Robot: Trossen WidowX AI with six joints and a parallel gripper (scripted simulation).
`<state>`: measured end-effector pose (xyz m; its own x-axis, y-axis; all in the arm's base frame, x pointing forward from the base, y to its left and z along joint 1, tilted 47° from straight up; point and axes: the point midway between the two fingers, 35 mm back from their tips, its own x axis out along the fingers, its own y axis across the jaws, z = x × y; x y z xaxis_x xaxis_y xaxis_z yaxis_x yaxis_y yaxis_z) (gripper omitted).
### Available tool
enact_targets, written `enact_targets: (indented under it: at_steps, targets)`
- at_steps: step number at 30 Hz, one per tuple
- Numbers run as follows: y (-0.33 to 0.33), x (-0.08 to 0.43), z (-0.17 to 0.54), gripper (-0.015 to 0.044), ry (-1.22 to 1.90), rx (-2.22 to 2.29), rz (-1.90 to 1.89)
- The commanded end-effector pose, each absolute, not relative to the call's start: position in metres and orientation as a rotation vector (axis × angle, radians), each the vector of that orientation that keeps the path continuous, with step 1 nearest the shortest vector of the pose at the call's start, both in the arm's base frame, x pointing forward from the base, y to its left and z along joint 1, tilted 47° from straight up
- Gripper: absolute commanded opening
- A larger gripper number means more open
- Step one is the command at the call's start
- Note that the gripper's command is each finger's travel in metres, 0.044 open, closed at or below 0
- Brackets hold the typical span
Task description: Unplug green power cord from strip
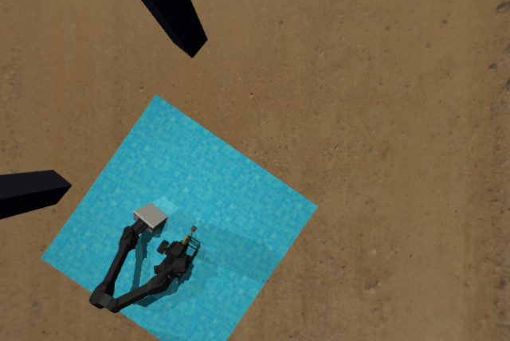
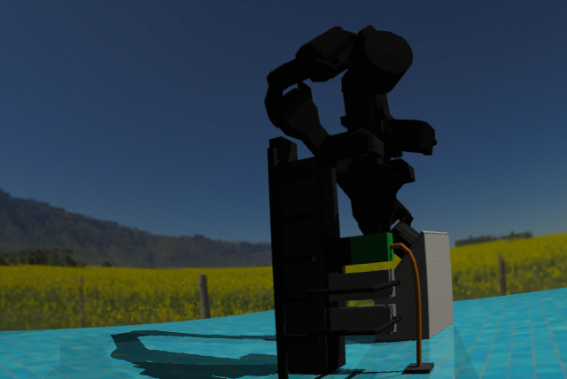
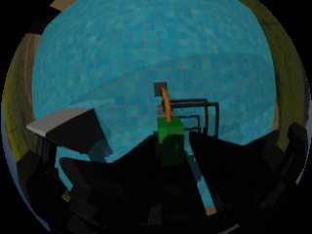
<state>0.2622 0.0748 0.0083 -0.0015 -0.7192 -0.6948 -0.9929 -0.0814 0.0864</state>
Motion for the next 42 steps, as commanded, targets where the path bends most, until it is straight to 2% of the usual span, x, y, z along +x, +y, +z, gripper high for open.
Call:
enact_targets:
  at_steps: [1, 10, 14, 22, 42]
  targets:
    - [0.071, 0.262, 0.007, 0.0160, 1.764, -1.856, 0.838]
    - [0.065, 0.262, 0.001, 0.0160, 1.764, -1.856, 0.838]
    - [0.067, 0.262, 0.002, 0.0055, 1.763, -1.846, 0.837]
    - [0.067, 0.262, 0.002, 0.0002, 1.763, -1.846, 0.837]
    - [0.088, 0.261, -0.017, 0.0000, 1.760, -1.848, 0.840]
